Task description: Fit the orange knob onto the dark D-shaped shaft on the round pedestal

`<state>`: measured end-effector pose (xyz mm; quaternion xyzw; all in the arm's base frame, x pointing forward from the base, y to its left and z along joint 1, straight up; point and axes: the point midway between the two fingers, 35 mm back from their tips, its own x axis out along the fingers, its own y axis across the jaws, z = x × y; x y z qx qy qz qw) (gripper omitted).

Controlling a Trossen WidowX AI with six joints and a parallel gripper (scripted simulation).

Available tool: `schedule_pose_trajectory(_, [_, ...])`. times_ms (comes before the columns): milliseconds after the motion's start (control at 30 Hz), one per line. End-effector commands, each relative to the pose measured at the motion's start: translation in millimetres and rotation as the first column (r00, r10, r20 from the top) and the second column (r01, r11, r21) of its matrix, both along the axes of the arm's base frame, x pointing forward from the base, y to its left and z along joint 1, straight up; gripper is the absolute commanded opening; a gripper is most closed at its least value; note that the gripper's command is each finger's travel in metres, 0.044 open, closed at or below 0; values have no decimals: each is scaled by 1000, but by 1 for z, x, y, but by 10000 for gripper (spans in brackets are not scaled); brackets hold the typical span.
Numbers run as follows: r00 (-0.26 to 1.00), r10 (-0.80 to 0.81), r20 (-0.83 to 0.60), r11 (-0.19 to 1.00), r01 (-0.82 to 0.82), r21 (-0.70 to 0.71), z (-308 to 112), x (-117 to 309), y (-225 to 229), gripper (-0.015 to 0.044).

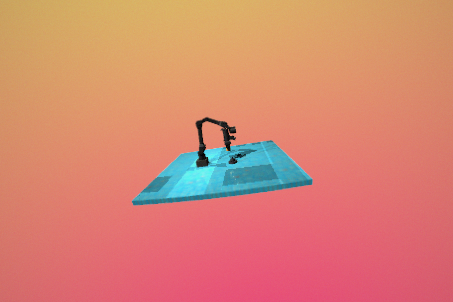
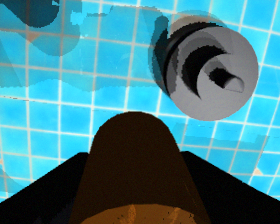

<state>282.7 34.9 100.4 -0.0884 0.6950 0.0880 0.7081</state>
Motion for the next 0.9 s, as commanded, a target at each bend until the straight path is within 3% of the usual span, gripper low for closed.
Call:
schedule_pose_trajectory(0, [1000,2,8,1000,-2,-3,-2,9,-9,0])
schedule_pose_trajectory(867, [1000,2,10,1000,-2,-7,-30,37,-65,0])
